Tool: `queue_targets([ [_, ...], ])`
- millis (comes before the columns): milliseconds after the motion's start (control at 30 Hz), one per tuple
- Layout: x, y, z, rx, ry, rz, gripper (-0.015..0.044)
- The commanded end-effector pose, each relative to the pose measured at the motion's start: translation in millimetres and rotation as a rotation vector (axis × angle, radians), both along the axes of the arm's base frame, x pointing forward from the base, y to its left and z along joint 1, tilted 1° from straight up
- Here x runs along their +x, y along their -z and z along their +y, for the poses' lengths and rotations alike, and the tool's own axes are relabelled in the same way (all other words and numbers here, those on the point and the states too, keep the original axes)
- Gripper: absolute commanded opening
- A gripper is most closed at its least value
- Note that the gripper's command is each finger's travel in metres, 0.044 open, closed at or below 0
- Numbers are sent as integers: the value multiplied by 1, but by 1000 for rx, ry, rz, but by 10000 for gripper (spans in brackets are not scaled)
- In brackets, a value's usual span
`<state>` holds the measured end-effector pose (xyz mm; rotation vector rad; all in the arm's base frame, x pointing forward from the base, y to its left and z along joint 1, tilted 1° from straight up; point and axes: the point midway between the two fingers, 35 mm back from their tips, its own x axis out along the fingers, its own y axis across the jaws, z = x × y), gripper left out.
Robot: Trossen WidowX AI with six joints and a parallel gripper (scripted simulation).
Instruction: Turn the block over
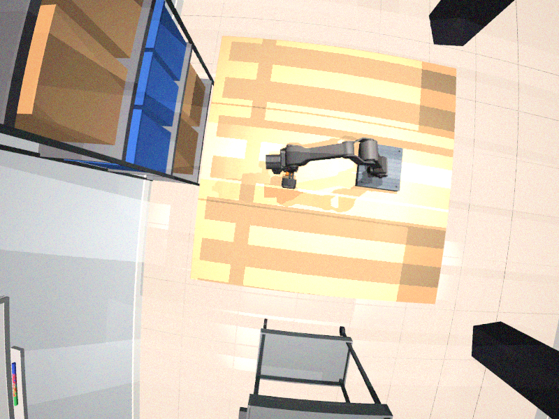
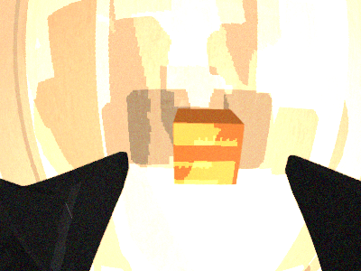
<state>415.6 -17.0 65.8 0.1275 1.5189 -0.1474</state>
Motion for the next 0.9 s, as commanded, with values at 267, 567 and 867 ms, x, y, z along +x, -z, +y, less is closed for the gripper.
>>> queue_targets([
  [267, -2, 24, 0, 5, -3, 11, 440],
  [567, -2, 30, 0, 5, -3, 11, 361],
  [867, -2, 30, 0, 5, -3, 11, 145],
])
